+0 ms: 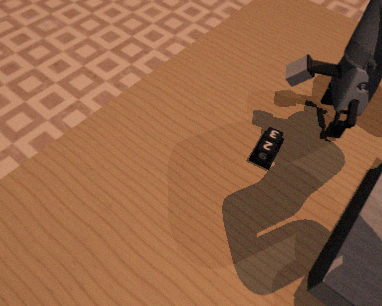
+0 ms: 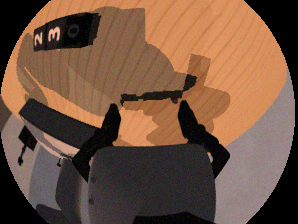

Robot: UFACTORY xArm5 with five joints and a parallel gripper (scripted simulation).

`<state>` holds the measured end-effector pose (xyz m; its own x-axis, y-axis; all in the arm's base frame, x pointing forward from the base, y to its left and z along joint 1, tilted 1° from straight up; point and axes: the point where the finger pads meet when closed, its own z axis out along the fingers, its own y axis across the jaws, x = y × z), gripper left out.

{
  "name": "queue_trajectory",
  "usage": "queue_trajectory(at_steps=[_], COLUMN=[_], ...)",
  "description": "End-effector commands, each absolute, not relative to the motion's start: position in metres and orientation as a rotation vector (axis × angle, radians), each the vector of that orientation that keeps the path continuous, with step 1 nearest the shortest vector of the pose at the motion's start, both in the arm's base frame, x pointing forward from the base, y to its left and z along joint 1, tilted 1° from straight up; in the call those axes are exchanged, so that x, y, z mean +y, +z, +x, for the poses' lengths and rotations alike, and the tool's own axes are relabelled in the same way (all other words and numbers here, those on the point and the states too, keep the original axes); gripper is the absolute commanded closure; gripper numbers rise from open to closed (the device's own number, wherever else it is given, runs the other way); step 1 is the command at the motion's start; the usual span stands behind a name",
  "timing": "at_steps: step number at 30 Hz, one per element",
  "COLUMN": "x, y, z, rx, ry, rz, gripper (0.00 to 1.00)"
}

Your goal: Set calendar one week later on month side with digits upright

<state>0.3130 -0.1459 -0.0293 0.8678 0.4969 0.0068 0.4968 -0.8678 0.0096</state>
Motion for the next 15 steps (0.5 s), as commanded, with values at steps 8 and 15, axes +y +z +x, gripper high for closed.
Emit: queue_trajectory(at_steps=[8, 15], x=[-0.1464, -0.1463], y=[-0.0286, -0.0198], z=[0.3140, 0.3139], rx=[0.805, 0.805], ry=[0.018, 0.018], rz=[3.027, 3.027], gripper=[0.00, 0.00])
